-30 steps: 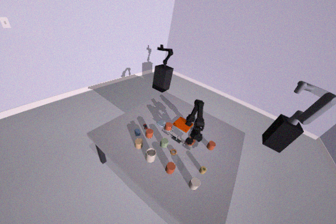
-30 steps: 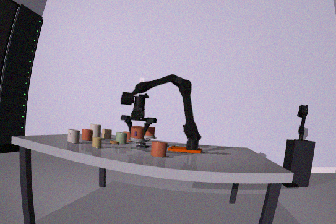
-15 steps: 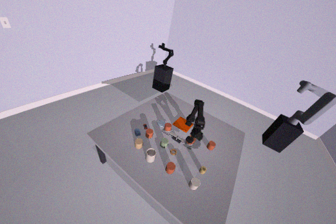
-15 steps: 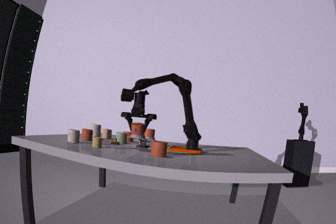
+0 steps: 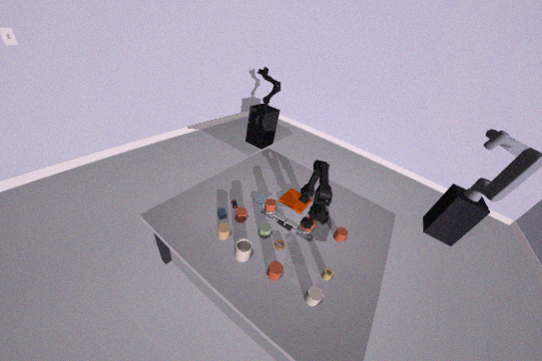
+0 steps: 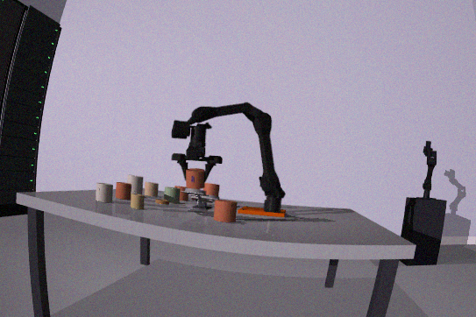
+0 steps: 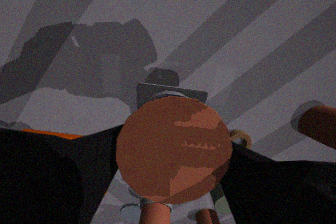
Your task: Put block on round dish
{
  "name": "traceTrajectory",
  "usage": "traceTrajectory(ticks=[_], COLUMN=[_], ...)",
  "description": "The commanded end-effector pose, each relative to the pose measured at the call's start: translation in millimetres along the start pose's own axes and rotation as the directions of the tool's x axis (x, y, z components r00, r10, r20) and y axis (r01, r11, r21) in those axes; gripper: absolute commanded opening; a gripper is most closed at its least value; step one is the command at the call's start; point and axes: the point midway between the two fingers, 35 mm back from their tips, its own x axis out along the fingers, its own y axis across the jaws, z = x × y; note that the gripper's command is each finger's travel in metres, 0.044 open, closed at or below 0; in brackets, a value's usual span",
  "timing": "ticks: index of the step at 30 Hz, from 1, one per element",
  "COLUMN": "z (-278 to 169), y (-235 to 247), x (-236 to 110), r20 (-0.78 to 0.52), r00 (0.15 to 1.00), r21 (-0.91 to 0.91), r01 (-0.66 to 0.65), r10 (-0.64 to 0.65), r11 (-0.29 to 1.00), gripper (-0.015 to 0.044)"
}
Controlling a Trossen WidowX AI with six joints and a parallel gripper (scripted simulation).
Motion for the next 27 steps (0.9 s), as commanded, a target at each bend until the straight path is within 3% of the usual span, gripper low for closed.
traceTrajectory(ticks=[1, 27], z=[5.8, 3.2], y=[-3.4, 0.4], x=[-10.3, -44.1], r20=[0.024, 0.024], r00=[1.000, 1.000], r21=[-0.009, -0.009], r01=[0.021, 0.021], r10=[-0.021, -0.021], r11=[1.000, 1.000], gripper=[0.0000, 0.0000])
